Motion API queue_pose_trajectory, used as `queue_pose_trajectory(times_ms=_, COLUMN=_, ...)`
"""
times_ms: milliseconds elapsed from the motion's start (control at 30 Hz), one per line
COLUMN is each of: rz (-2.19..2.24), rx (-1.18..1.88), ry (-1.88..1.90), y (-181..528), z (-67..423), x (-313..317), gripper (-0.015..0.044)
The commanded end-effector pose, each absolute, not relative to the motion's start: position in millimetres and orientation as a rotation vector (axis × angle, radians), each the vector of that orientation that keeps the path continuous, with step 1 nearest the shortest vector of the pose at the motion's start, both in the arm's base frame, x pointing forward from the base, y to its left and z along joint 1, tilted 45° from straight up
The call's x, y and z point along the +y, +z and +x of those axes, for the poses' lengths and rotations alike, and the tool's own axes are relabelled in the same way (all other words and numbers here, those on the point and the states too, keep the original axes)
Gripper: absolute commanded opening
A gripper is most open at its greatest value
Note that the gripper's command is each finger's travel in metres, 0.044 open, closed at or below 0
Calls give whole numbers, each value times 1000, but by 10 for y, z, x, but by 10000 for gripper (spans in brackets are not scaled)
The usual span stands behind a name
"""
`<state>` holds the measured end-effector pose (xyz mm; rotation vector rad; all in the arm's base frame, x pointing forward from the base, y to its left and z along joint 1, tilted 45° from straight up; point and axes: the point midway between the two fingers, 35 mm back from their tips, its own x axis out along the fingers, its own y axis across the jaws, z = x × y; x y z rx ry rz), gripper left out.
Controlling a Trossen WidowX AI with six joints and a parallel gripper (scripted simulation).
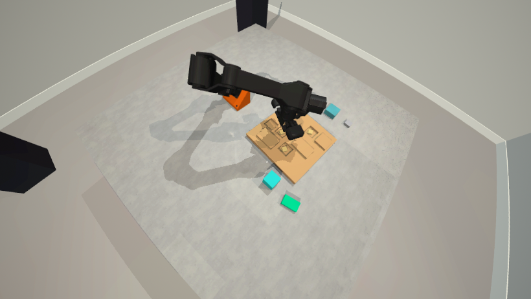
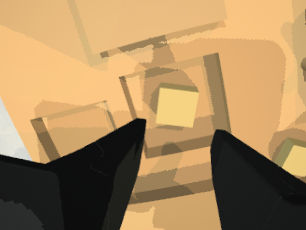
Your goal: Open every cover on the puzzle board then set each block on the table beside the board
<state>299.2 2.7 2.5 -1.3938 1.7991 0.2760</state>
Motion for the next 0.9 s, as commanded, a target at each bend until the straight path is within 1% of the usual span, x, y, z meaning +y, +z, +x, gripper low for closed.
queue_pose_trajectory(times_ms=0, rz=-1399, rx=1797, ry=277, y=24, z=2995, x=29, gripper=144)
queue_pose_trajectory(times_ms=867, rz=-1399, rx=1797, ry=277, y=-77, z=2993, x=-74, gripper=144)
